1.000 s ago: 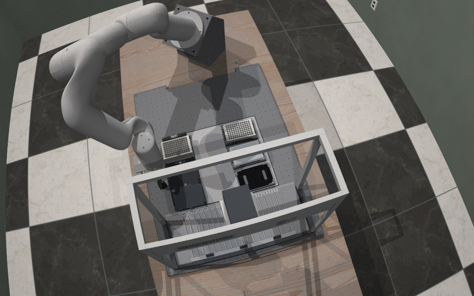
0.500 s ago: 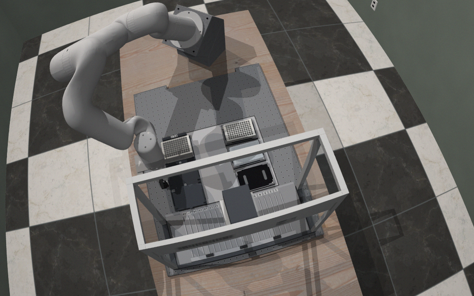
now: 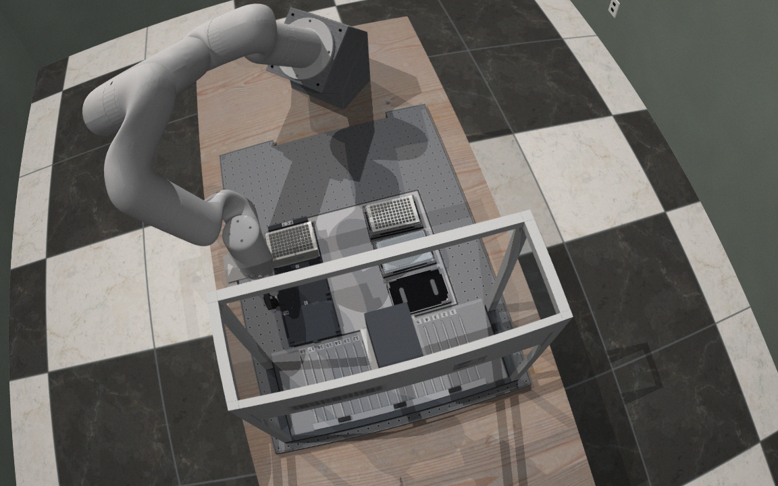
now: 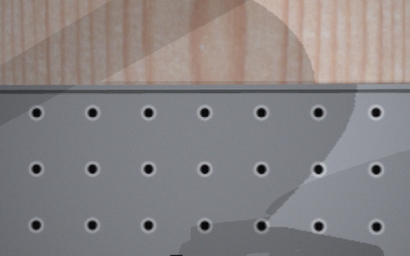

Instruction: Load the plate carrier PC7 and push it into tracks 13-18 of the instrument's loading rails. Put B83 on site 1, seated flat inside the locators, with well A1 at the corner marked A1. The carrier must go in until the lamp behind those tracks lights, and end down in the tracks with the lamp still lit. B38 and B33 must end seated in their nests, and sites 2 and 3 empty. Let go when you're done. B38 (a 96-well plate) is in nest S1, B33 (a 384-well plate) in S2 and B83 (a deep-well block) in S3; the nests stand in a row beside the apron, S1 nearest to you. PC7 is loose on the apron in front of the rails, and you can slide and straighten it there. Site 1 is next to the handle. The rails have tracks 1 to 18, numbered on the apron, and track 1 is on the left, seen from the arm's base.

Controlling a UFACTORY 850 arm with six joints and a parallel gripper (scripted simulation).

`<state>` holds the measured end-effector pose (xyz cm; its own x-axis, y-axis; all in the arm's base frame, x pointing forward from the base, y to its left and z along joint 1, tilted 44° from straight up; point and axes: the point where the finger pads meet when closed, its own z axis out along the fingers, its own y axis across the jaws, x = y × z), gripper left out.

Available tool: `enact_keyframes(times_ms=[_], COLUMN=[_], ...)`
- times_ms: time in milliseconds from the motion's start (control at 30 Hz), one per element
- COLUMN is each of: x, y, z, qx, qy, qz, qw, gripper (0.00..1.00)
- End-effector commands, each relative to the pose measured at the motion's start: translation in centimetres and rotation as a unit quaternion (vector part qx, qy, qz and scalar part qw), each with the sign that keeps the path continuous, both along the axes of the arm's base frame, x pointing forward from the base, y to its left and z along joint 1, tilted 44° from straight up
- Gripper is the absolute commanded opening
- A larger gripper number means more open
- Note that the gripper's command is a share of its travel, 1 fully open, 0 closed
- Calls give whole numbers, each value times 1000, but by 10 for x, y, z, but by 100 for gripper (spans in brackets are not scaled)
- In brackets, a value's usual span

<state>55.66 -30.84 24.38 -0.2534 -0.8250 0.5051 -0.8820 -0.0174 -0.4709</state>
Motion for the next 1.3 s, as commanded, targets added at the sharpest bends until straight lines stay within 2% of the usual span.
enact_keyframes(times_ms=[0, 1267], x=[1, 5], y=[2, 16], z=[0, -9], qx=[0, 0], qy=[0, 0], qz=[0, 0], qw=[1000, 1000], gripper=[100, 100])
